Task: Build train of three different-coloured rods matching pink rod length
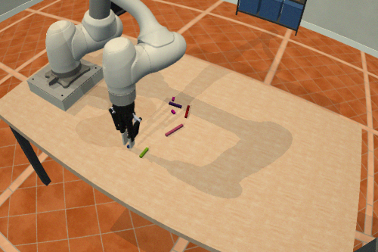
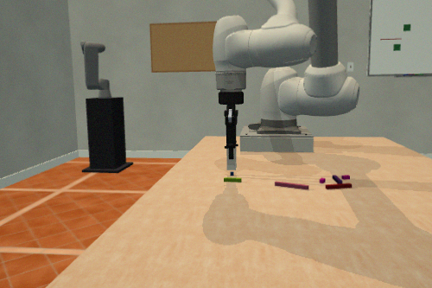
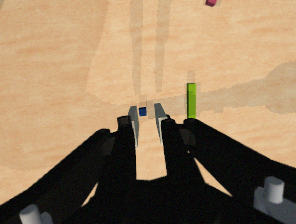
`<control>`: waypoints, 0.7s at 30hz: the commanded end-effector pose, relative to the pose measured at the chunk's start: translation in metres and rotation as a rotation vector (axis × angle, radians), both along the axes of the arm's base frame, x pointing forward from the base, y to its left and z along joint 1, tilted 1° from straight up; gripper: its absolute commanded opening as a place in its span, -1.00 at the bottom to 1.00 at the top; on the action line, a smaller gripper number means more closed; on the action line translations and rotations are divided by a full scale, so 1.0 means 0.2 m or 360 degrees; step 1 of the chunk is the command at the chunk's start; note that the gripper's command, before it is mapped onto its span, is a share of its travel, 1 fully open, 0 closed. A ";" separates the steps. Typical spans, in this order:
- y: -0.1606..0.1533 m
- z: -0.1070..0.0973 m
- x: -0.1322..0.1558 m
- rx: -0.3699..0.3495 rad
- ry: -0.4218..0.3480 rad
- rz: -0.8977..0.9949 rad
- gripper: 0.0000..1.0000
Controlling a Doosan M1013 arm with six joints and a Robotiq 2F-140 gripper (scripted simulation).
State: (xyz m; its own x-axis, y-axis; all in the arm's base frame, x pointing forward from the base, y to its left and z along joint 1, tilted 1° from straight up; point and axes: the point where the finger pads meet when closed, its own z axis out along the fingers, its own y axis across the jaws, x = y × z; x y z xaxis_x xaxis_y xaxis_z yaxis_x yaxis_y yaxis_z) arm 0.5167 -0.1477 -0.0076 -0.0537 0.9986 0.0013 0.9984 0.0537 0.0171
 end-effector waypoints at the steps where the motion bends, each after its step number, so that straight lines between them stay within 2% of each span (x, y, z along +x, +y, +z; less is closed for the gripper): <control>1: 0.00 -0.02 -0.02 0.0001 0.0009 -0.0008 -0.71; 21: 0.00 -0.02 -0.05 0.0001 0.0009 -0.0008 -0.71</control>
